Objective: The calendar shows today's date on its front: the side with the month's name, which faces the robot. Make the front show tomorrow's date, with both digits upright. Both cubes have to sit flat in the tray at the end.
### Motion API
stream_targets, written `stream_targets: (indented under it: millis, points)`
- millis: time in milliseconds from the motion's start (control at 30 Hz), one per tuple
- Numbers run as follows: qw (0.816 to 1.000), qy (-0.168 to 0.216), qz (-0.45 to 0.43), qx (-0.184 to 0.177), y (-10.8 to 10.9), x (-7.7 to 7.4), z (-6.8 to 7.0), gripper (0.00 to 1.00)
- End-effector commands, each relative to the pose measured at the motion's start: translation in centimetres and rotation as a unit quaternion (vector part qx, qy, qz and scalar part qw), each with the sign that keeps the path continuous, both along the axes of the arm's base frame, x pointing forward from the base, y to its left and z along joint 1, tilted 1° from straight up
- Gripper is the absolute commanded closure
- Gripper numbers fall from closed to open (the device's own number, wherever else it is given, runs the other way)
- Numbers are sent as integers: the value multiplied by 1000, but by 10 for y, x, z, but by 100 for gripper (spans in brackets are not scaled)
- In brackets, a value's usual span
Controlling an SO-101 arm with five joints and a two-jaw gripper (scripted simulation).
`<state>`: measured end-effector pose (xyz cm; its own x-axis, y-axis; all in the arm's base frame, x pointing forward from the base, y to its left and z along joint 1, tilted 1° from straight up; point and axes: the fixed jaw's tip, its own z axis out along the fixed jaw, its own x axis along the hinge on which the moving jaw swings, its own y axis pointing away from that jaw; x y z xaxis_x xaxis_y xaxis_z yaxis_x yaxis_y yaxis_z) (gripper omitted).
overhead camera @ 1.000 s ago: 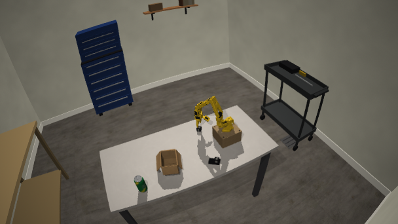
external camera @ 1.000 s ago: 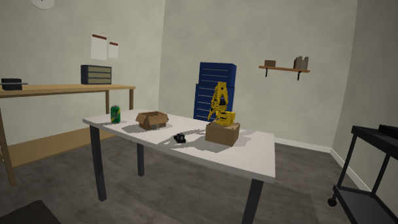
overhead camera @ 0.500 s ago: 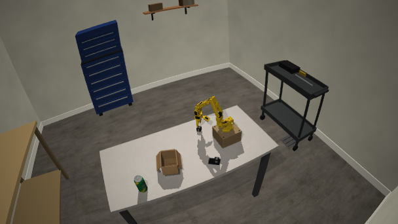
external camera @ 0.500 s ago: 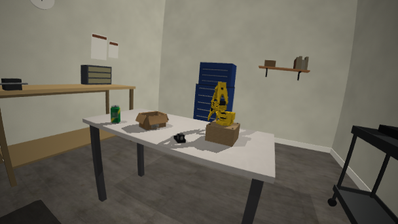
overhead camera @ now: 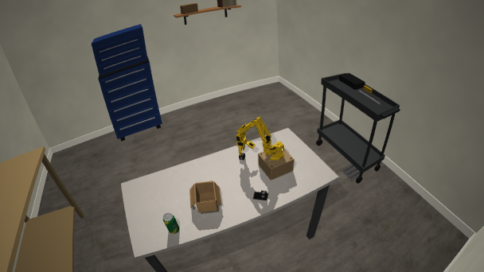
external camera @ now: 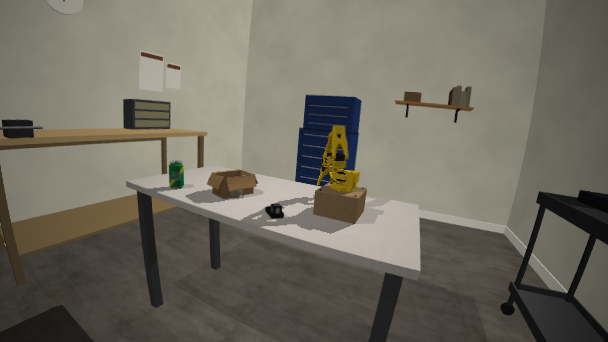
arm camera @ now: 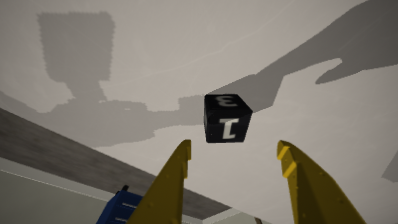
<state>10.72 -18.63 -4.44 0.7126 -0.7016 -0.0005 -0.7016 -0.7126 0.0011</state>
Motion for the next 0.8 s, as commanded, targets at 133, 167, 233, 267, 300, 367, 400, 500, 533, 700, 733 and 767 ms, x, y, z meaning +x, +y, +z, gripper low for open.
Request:
stream_targets:
  millis: [133, 167, 233, 267, 300, 367, 400, 500, 533, 700, 733, 767]
  points:
    - [1000, -3, 1, -3, -3, 0, -12, 65]
    - [1000, -3, 1, -3, -3, 0, -13, 65]
    - [1000, -3, 1, -3, -3, 0, -17, 65]
    - [1000, -3, 1, -3, -3, 0, -18, 65]
    - [1000, -3, 1, -3, -3, 0, -20, 65]
    - [1000, -3, 1, -3, -2, 0, -23, 65]
    - [1000, -3, 1, -3, -2, 0, -24, 65]
    - [1000, -3, 1, -3, -2, 0, -25, 65]
    - [1000, -3, 1, -3, -2, 0, -27, 65]
    - [1000, -3, 1, -3, -2, 0, -31, 65]
    - [1000, -3, 1, -3, -2, 0, -31, 65]
    - [1000, -3, 1, -3, -2, 0, -32, 65]
